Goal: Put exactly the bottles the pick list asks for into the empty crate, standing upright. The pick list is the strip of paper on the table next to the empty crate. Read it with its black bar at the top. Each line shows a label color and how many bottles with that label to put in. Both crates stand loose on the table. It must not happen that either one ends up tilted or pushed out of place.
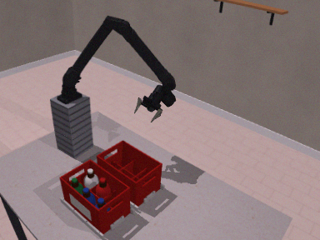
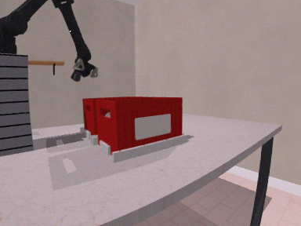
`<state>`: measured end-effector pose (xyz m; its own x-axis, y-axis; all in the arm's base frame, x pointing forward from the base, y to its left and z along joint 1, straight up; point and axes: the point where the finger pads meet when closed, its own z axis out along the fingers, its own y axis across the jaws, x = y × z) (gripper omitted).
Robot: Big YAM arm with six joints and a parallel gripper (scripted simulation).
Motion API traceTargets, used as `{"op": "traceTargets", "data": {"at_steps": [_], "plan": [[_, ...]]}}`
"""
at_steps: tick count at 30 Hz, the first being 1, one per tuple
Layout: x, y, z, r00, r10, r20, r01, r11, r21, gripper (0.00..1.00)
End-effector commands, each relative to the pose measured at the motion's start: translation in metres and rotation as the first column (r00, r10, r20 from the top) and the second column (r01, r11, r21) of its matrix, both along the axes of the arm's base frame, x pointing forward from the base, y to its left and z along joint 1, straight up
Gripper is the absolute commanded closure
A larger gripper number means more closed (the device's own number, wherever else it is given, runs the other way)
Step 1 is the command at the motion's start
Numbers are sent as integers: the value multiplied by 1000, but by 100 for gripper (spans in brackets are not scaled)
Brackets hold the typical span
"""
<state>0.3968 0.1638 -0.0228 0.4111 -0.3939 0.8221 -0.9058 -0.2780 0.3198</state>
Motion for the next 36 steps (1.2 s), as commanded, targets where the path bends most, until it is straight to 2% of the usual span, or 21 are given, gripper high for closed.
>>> {"op": "traceTargets", "data": {"at_steps": [1, 17, 18, 36], "plan": [[2, 1, 3, 1000, 0, 7, 0, 1000, 6, 0], [2, 1, 3, 1000, 0, 7, 0, 1000, 6, 0], [0, 0, 0, 1000, 0, 0, 0, 1000, 0, 39], [0, 0, 0, 1000, 0, 0, 0, 1000, 0, 39]]}}
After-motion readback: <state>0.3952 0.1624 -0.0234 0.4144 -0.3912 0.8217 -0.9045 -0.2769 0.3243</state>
